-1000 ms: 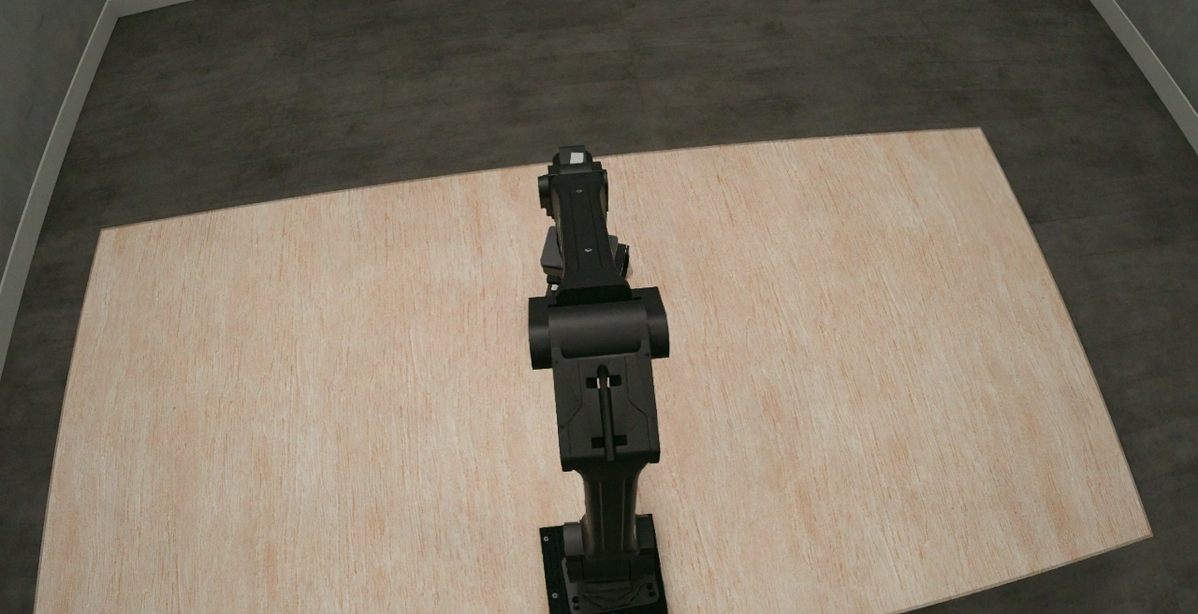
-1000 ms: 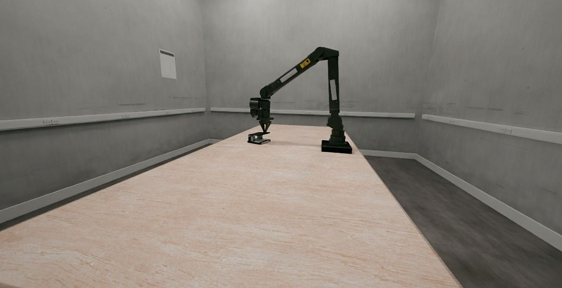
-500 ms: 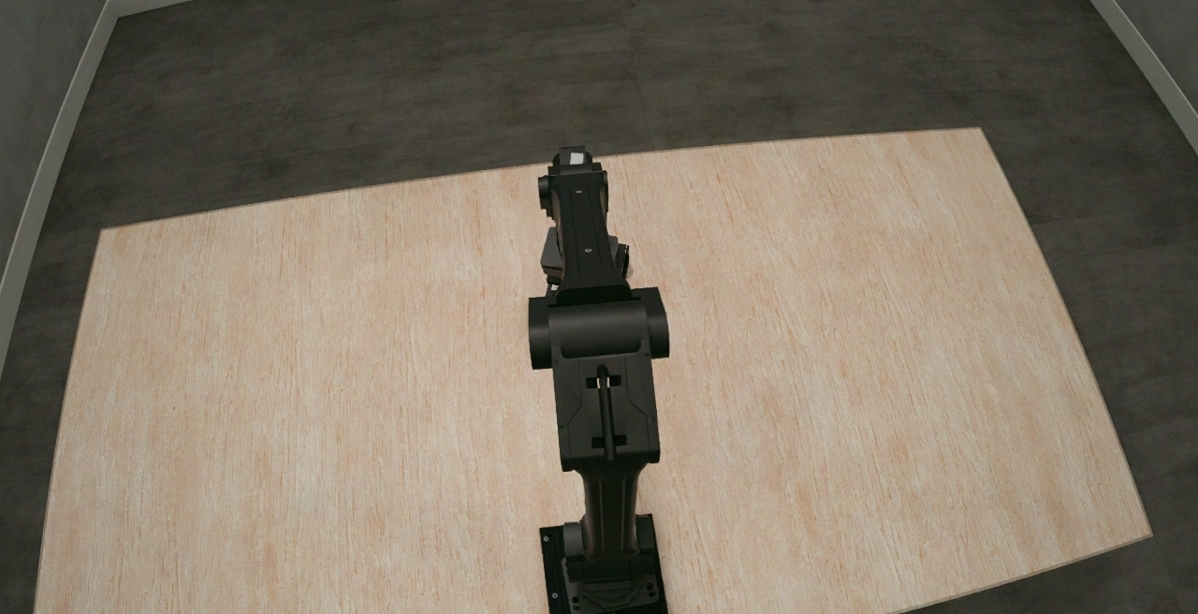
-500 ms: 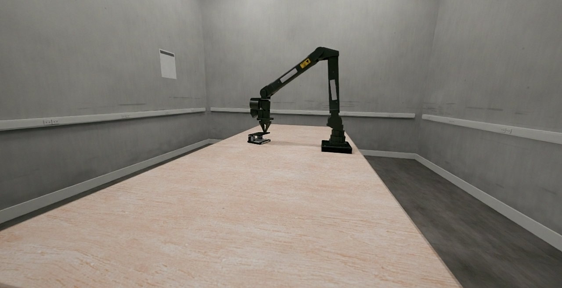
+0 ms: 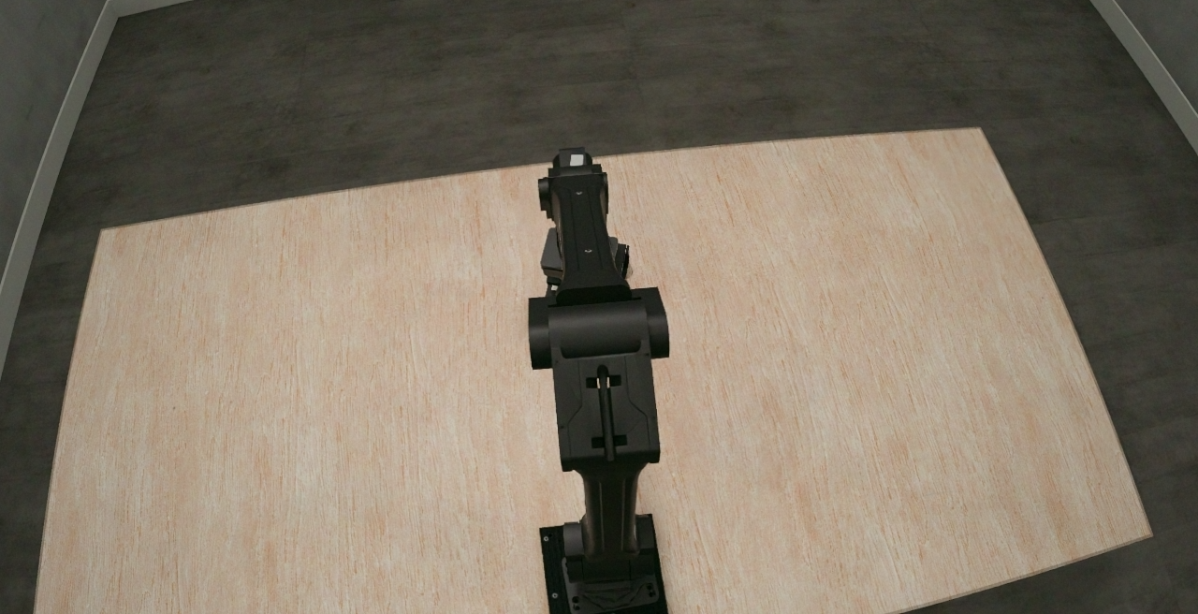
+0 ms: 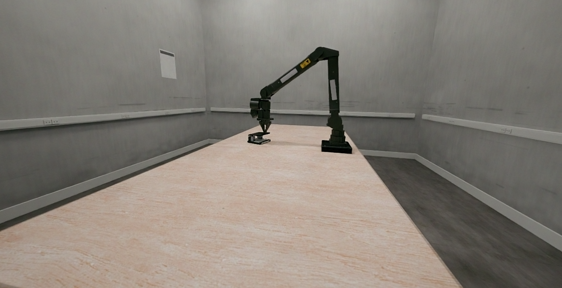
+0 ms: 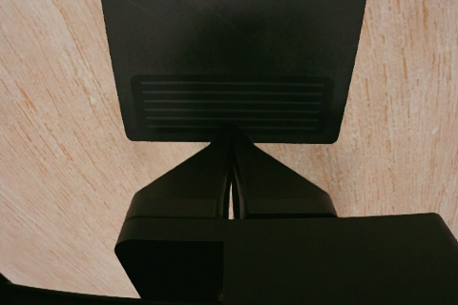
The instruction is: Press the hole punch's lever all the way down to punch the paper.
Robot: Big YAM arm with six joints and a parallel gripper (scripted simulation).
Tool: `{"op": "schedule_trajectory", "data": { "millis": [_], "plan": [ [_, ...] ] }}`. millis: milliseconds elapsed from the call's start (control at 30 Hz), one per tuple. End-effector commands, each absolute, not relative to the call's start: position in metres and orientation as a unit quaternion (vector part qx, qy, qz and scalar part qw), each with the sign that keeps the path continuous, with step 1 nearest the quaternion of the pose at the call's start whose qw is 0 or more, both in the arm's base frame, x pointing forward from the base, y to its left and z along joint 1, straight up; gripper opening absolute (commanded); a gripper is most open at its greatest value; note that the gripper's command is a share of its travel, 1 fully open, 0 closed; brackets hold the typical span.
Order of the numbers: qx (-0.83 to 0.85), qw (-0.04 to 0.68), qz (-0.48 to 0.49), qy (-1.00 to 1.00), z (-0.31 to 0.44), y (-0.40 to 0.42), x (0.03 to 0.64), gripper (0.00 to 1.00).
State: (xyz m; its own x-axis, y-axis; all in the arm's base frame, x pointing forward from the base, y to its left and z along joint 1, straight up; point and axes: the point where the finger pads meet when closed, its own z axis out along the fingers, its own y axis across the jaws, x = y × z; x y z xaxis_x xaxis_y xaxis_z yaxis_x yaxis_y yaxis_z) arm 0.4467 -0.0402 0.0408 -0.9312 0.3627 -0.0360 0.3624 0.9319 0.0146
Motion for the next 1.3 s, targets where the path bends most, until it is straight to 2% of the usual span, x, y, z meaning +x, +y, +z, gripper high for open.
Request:
{"op": "schedule_trajectory", "data": {
  "millis": [0, 1267],
  "plan": [
    [0.189, 0.002, 0.0, 0.982, -0.0062, -0.0396, 0.4486, 0.0],
    [0.189, 0.002, 0.0, 0.982, -0.013, -0.0394, 0.4476, 0.0]
  ]
}}
